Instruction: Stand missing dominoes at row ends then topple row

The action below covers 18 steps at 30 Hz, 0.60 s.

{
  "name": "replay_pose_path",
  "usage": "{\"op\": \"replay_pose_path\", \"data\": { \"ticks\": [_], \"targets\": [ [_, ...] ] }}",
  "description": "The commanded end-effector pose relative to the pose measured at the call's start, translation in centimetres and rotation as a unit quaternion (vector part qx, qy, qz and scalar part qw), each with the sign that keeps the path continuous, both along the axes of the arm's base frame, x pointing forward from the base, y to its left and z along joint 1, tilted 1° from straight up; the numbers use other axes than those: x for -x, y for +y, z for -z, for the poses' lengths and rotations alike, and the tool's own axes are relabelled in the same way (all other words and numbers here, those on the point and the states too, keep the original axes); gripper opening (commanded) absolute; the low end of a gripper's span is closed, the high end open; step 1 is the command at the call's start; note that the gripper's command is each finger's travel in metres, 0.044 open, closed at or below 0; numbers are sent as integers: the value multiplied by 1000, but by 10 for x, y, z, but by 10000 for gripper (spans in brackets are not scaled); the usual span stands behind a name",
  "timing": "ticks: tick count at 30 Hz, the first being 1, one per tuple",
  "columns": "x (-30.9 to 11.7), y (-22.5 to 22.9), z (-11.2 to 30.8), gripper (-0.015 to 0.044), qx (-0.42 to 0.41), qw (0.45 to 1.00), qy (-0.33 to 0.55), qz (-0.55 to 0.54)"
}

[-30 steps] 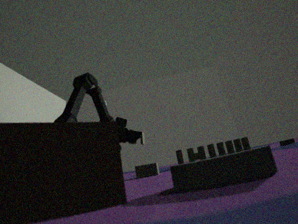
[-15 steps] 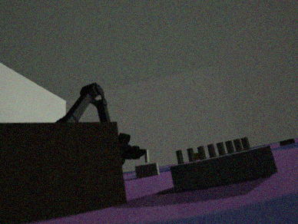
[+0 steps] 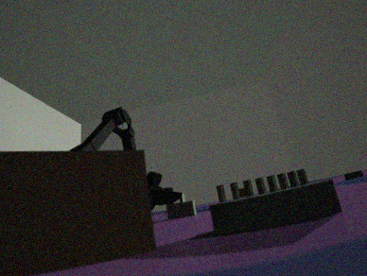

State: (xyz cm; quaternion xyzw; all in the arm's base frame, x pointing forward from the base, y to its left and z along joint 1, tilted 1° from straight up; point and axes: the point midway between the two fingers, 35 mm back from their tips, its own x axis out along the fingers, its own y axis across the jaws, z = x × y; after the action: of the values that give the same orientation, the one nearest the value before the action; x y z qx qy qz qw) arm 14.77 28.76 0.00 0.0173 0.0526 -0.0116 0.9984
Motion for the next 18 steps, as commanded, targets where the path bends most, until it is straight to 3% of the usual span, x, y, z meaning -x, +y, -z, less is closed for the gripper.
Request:
{"op": "replay_pose_path", "data": {
  "ticks": [1, 12, 18],
  "targets": [
    [0, 0, 0, 133, 3, 1000, -3, -1],
    [0, 0, 0, 422, 3, 1000, -3, -1],
    [0, 1, -19, 440, 2, 1000, -2, -1]
  ]
}}
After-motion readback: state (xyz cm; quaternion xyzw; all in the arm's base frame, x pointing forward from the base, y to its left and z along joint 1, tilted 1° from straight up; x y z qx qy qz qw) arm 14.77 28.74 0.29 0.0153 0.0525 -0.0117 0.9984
